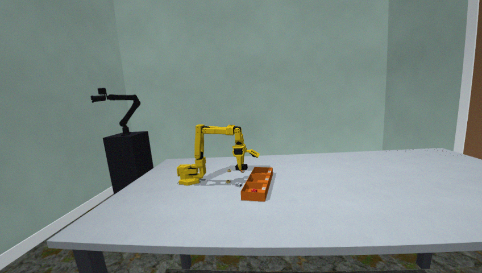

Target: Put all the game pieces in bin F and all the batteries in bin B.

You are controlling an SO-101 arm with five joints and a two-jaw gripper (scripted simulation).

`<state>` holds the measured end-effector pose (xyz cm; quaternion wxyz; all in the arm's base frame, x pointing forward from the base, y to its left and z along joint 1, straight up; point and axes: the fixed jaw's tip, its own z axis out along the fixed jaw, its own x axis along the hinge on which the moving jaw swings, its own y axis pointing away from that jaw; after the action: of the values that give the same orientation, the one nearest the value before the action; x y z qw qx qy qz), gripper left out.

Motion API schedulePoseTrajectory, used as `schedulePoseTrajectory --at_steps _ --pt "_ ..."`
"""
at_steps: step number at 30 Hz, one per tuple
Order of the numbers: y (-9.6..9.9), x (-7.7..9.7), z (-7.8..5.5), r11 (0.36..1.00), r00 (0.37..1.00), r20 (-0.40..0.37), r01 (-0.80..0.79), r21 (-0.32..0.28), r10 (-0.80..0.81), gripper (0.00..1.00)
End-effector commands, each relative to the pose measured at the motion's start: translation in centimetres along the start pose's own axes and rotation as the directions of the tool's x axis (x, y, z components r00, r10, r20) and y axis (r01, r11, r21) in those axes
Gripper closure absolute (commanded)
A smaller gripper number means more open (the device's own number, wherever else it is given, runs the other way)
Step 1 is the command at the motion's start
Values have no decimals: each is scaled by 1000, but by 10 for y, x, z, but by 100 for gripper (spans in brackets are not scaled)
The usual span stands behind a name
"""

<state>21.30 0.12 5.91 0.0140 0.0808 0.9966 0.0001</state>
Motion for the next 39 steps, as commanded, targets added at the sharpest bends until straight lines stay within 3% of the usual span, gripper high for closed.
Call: schedulePoseTrajectory --at_steps 1,16,39 --pt "-3 -9 -10 1000 999 53 -7 -7 7 100" --pt "-5 -13 -11 1000 998 62 -10 -7 10 100" --pt "-16 -34 -20 1000 992 123 -29 -8 29 100"
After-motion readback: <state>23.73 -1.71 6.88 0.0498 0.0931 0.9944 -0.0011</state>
